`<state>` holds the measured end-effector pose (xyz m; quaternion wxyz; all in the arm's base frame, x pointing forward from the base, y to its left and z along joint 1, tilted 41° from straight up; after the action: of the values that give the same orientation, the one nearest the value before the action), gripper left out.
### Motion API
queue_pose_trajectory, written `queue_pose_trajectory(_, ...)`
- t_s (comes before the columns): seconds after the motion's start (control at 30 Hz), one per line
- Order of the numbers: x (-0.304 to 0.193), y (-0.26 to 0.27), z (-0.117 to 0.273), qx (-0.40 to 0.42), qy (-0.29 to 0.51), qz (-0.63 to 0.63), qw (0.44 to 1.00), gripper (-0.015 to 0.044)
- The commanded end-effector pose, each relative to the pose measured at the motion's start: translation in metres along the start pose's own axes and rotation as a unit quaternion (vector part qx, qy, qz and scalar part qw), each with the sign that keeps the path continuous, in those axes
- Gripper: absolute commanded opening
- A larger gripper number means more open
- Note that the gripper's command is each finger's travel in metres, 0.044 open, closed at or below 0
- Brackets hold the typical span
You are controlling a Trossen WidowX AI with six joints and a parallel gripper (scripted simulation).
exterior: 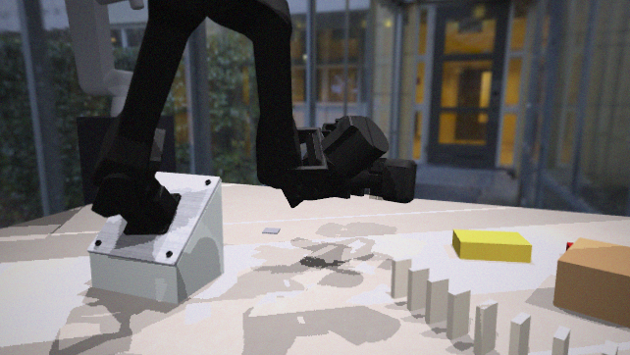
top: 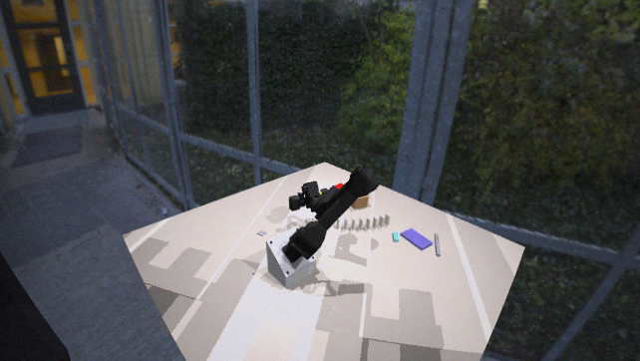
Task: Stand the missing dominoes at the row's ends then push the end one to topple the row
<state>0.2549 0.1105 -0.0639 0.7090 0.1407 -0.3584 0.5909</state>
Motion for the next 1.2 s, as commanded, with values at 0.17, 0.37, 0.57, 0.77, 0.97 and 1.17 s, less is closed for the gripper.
queue_pose_trajectory(0.17, -0.032, 0.000, -0.007, 0.002, 0.000, 0.002, 1.000, 0.0107)
queue_pose_trajectory(0.37, -0.053, 0.003, -0.010, 0.002, 0.001, 0.001, 1.000, 0.0107)
queue_pose_trajectory(0.57, -0.074, 0.009, -0.012, 0.002, 0.000, -0.001, 1.000, 0.0107)
queue_pose_trajectory(0.77, -0.083, 0.011, -0.013, 0.001, 0.000, -0.002, 1.000, 0.0107)
queue_pose_trajectory(0.97, -0.083, 0.011, -0.013, 0.001, 0.000, -0.002, 1.000, 0.0107)
queue_pose_trajectory(1.17, -0.083, 0.011, -0.013, 0.001, 0.000, -0.002, 1.000, 0.0212)
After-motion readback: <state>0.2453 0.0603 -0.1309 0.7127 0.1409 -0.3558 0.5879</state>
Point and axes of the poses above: the point midway between the two fingers, 35 mm back from their tips, its own z axis back along the fingers, its own y axis across the jaws, x = y × z, the point moved 7 cm from there along z, back along the fingers, and after that the axes turned 5 degrees about z, right-handed, at the moved point
